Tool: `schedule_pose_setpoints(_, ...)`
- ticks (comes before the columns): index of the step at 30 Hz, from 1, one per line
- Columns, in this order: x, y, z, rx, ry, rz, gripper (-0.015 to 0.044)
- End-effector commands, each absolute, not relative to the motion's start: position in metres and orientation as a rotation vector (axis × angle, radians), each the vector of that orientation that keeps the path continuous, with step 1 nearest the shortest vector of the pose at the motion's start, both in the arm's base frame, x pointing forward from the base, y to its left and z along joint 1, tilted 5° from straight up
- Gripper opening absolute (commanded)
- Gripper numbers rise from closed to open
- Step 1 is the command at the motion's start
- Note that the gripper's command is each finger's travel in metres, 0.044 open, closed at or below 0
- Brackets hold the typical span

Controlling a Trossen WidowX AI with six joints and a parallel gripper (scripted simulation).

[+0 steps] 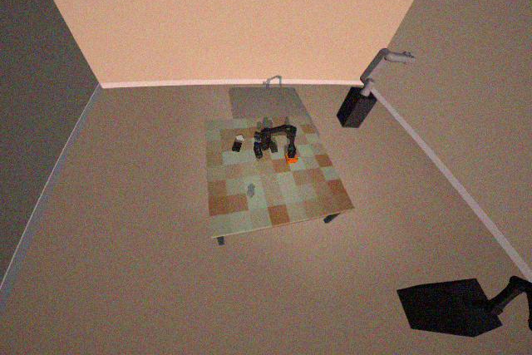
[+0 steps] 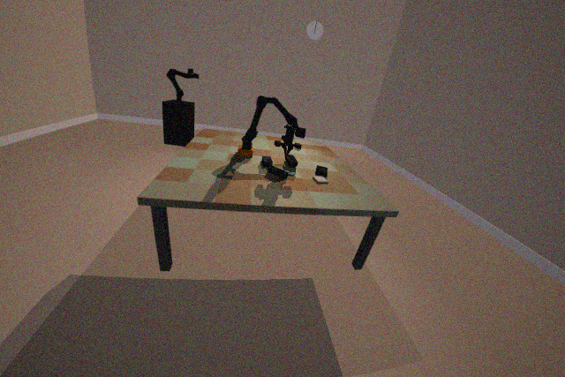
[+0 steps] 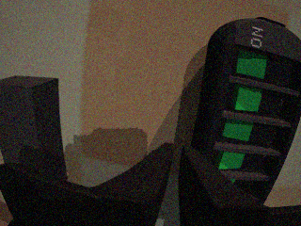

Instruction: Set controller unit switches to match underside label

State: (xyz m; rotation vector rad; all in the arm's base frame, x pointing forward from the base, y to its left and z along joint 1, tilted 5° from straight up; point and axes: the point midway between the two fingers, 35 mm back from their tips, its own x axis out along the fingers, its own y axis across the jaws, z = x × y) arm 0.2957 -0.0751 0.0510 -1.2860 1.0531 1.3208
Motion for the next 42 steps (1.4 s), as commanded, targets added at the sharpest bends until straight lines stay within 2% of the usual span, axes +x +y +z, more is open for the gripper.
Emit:
schedule_pose_setpoints(1,0.295,-0.074,0.052,-1.291,1.044,1.32,0.0)
schedule_pose_setpoints(18,0.295,-0.075,0.052,-1.289,1.051,1.318,0.0)
schedule_pose_setpoints(24,0.293,-0.079,0.099,-1.289,1.052,1.318,0.0158)
schedule_pose_setpoints(28,0.293,-0.079,0.101,-1.289,1.052,1.318,0.0262)
schedule_pose_setpoints(38,0.293,-0.079,0.101,-1.289,1.052,1.318,0.0)
schedule_pose_setpoints(42,0.293,-0.079,0.101,-1.289,1.052,1.318,0.0)
